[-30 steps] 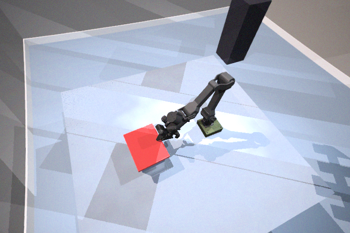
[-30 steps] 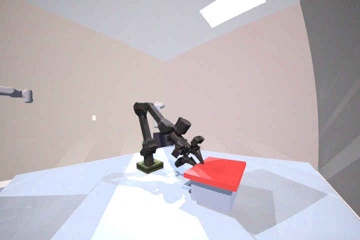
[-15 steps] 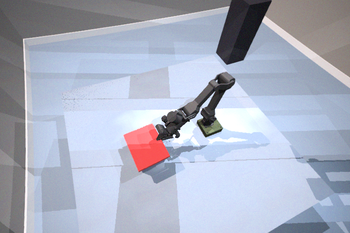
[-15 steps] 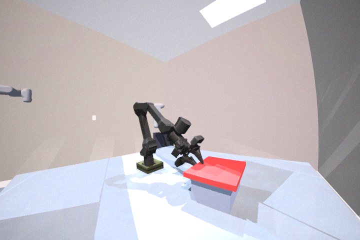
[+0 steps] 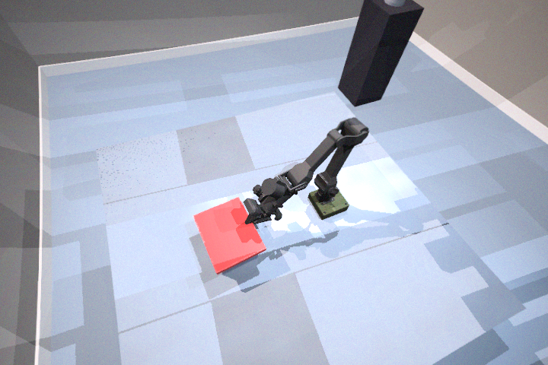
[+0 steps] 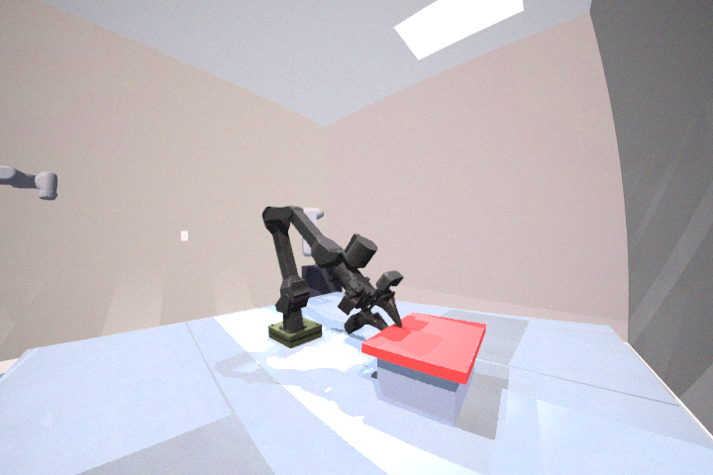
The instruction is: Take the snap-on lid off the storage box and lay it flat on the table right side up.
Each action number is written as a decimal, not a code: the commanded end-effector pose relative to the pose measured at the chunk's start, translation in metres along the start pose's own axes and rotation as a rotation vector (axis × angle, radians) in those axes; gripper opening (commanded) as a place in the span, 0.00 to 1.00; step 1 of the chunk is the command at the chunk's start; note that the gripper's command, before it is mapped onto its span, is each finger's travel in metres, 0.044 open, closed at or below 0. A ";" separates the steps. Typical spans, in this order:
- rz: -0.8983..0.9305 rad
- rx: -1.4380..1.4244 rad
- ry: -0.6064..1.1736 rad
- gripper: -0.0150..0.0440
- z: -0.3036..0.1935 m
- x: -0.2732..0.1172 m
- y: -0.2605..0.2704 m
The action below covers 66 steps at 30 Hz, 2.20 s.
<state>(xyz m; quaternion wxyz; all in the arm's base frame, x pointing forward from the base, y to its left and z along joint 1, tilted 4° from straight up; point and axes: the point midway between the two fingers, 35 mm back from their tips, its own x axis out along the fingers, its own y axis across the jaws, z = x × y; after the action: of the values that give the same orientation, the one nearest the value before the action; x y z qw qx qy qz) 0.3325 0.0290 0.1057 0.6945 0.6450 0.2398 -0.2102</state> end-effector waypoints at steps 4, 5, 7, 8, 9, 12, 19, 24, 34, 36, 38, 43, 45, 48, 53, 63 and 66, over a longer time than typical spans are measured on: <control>0.004 0.001 -0.001 0.25 0.000 -0.003 0.003; 0.004 0.001 -0.001 0.25 0.000 -0.003 0.003; 0.004 0.001 -0.001 0.25 0.000 -0.003 0.003; 0.004 0.001 -0.001 0.25 0.000 -0.003 0.003; 0.004 0.001 -0.001 0.25 0.000 -0.003 0.004; 0.004 0.001 -0.001 0.25 0.000 -0.004 0.004; 0.004 0.001 -0.001 0.25 0.000 -0.005 0.005; 0.004 0.001 -0.001 0.25 0.000 -0.005 0.006; 0.004 0.001 -0.001 0.25 0.000 -0.007 0.007; 0.004 0.001 -0.001 0.25 0.000 -0.007 0.008; 0.005 -0.001 0.001 0.25 0.000 -0.006 0.007; 0.005 -0.001 0.001 0.25 0.000 -0.006 0.007; 0.005 -0.001 0.001 0.25 0.000 -0.005 0.007; 0.005 -0.001 0.001 0.25 0.000 -0.005 0.007; 0.005 -0.001 0.001 0.25 0.000 -0.005 0.008; 0.005 -0.001 0.001 0.25 0.000 -0.004 0.008; 0.005 -0.001 0.001 0.25 0.000 -0.004 0.008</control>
<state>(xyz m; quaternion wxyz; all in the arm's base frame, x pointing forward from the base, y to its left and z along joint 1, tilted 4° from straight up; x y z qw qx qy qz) 0.3333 0.0299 0.1144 0.6952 0.6451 0.2390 -0.2085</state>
